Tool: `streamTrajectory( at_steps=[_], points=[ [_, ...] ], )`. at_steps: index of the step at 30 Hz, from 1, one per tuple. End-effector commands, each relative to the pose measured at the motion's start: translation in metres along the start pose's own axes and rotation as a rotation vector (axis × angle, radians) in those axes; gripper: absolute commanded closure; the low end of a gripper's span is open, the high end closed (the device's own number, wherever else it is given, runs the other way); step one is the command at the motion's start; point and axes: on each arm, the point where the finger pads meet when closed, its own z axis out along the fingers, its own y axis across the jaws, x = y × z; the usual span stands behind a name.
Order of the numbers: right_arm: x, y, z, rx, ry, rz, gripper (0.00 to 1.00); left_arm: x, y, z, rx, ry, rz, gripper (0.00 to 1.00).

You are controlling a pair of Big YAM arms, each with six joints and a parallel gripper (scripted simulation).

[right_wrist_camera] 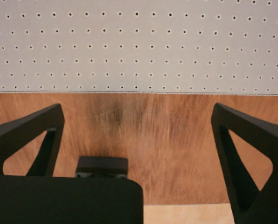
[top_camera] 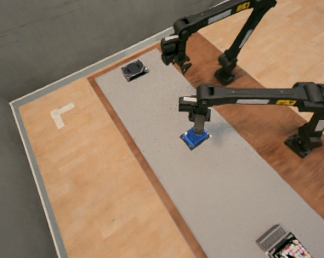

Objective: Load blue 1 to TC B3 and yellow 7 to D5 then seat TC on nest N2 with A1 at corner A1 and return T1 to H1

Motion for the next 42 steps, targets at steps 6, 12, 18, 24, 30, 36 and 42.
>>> streamTrajectory(
  at_steps=[6,12,18,24,30,36,42],
  points=[
    [-0.008,-0.001,-0.012,0.008,-0.032,0.013,0.0,0.005,-0.013,-0.033,0.066,-0.008,0.006,0.91],
    [-0.008,-0.001,-0.012,0.008,-0.032,0.013,0.0,0.005,-0.013,-0.033,0.066,-0.008,0.006,0.91],
    [-0.008,-0.001,-0.012,0.008,-0.032,0.013,0.0,0.004,-0.013,-0.033,0.067,-0.008,0.006,0.91],
    [-0.008,-0.001,-0.012,0.008,-0.032,0.013,0.0,0.004,-0.014,-0.031,0.068,-0.008,0.005,0.91],
    [-0.008,-0.001,-0.012,0.008,-0.032,0.013,0.0,0.003,-0.002,-0.006,0.011,-0.003,-0.002,0.91],
    [-0.008,-0.001,-0.012,0.008,-0.032,0.013,0.0,0.002,0.004,0.008,-0.018,-0.001,-0.005,0.91],
    [-0.008,-0.001,-0.012,0.008,-0.032,0.013,0.0,0.002,0.0,0.009,-0.004,-0.001,-0.004,0.91]
  ],
)
